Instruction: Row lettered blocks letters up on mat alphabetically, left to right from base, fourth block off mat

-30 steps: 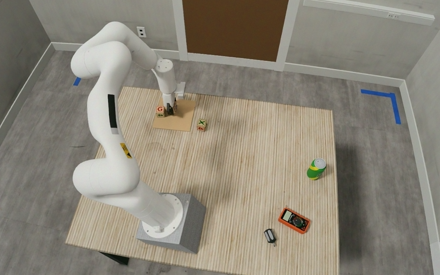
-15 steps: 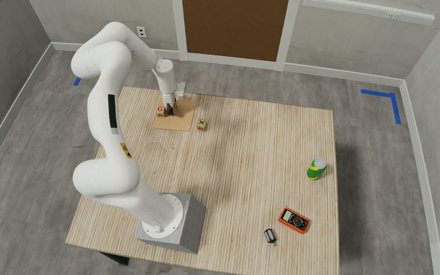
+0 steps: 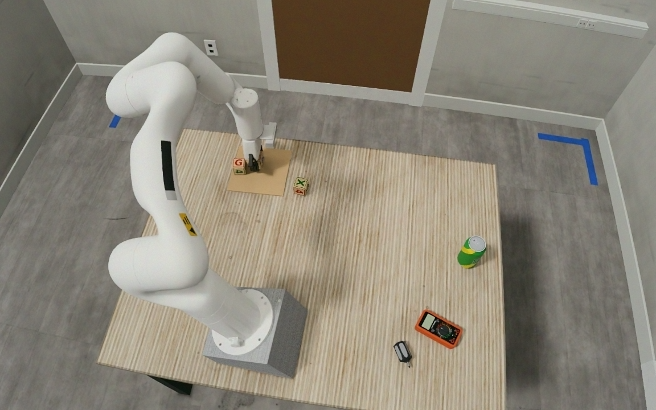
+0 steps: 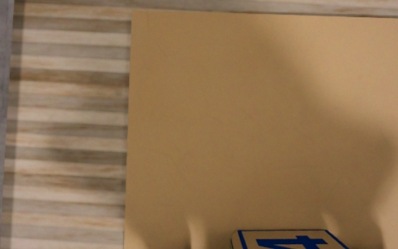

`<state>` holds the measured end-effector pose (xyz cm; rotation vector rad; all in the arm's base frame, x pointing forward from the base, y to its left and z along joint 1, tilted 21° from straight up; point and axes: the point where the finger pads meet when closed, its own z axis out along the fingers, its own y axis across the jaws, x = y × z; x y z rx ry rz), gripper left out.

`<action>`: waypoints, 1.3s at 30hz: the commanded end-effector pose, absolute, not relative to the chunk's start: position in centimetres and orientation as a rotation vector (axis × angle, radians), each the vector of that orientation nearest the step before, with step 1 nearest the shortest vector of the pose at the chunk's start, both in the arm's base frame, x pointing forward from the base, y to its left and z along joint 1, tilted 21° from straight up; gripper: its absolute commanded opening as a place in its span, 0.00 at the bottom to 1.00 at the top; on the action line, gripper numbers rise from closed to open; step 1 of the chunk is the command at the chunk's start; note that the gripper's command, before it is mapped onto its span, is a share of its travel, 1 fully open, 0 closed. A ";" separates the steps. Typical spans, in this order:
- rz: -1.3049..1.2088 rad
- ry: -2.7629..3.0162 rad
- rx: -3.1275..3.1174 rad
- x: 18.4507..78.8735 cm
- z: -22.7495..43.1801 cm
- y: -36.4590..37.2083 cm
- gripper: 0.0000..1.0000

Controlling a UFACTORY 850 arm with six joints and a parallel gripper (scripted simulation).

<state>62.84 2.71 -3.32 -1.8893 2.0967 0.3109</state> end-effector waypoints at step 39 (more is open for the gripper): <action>0.308 2.096 -1.888 62.9 -3.2 2.7 0.44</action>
